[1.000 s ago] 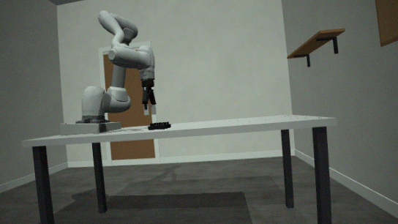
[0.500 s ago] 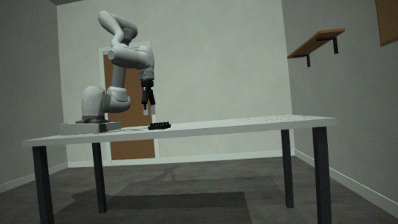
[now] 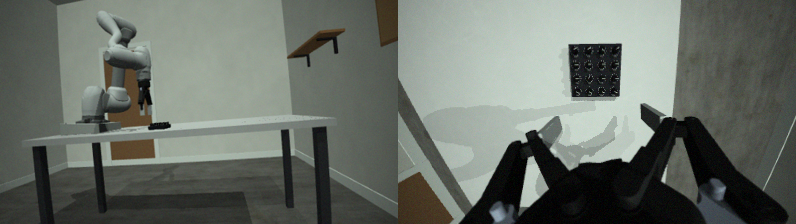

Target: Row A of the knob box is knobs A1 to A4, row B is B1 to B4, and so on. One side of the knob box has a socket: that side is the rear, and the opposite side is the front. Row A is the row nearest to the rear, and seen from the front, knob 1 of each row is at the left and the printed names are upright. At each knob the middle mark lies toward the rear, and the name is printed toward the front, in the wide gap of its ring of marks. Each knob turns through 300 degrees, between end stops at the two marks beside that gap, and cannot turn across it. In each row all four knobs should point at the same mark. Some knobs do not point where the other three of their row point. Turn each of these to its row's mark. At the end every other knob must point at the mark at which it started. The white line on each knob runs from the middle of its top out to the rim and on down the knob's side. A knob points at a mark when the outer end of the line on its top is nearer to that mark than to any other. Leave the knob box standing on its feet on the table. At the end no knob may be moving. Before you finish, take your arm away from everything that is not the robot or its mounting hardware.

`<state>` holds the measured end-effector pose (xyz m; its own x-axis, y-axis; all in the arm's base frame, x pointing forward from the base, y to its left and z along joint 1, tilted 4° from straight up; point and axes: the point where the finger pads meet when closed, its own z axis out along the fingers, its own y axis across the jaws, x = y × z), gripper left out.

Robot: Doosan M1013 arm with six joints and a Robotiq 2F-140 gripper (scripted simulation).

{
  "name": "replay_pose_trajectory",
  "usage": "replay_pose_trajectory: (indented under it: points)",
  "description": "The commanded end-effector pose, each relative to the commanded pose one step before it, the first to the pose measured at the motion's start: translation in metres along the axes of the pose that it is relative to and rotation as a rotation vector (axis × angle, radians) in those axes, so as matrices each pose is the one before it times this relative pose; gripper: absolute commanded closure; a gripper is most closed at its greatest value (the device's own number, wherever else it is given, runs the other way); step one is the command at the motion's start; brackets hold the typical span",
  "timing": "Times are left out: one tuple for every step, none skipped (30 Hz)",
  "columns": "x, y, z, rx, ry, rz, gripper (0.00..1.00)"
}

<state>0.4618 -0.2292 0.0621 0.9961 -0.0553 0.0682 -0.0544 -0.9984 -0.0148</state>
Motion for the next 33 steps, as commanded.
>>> replay_pose_trajectory:
  points:
    - [-0.00507, -0.00076, -0.00012, 0.00005, 0.00015, -0.00001, 0.0]
    - [-0.00212, -0.00033, -0.00001, 0.0, 0.0, 0.0, 0.0]
    - [-0.00207, -0.00032, -0.00001, 0.0, 0.0, 0.0, 0.0]
    - [-0.002, -0.00031, -0.00001, 0.0, 0.0, 0.0, 0.0]
    - [-0.00192, -0.0003, -0.00001, 0.0, 0.0, 0.0, 0.0]
    - [-0.00183, -0.00028, -0.00001, 0.0, 0.0, 0.0, 0.0]
    - [0.0, 0.0, 0.0, 0.0, 0.0, 0.0, 0.0]
    - [0.0, 0.0, 0.0, 0.0, 0.0, 0.0, 0.0]
    - [-0.00172, -0.00027, -0.00001, 0.0, 0.0, 0.0, 0.0]
    - [-0.0016, -0.00025, -0.00001, 0.0, 0.0, 0.0, 0.0]
    - [-0.00147, -0.00023, -0.00001, 0.0, 0.0, 0.0, 0.0]
    - [-0.00134, -0.00021, -0.00001, 0.0, 0.0, 0.0, 0.0]
    - [-0.0012, -0.00019, 0.0, 0.0, 0.0, 0.0, 0.0]
    - [-0.00105, -0.00016, -0.00001, 0.0, 0.0, 0.0, 0.0]
    - [-0.0009, -0.00014, -0.00001, 0.0, 0.0, 0.0, 0.0]
    - [-0.00076, -0.00012, 0.0, 0.0, 0.0, 0.0, 0.0]
    - [-0.00062, -0.0001, 0.0, 0.0, 0.0, 0.0, 0.0]
    - [-0.00048, -0.00008, 0.0, 0.0, 0.0, 0.0, 0.0]
    - [-0.00036, -0.00006, 0.0, 0.0, 0.0, 0.0, 0.0]
    - [-0.00025, -0.00004, 0.0, 0.0, 0.0, 0.0, 0.0]
    - [-0.00015, -0.00002, 0.0, 0.0, 0.0, 0.0, 0.0]
    - [-0.00008, -0.00001, 0.0, 0.0, 0.0, 0.0, 0.0]
    - [-0.00003, 0.0, 0.0, 0.0, 0.0, 0.0, 0.0]
    - [0.0, 0.0, 0.0, 0.0, 0.0, 0.0, 0.0]
    - [0.0, 0.0, 0.0, 0.0, 0.0, 0.0, 0.0]
    - [0.0, 0.0, 0.0, 0.0, 0.0, 0.0, 0.0]
    - [0.0, 0.0, 0.0, 0.0, 0.0, 0.0, 0.0]
    - [0.0, 0.0, 0.0, 0.0, 0.0, 0.0, 0.0]
    - [0.0, 0.0, 0.0, 0.0, 0.0, 0.0, 0.0]
    - [0.0, 0.0, 0.0, 0.0, 0.0, 0.0, 0.0]
    - [0.0, 0.0, 0.0, 0.0, 0.0, 0.0, 0.0]
    - [0.0, 0.0, 0.0, 0.0, 0.0, 0.0, 0.0]
    - [0.0, 0.0, 0.0, 0.0, 0.0, 0.0, 0.0]
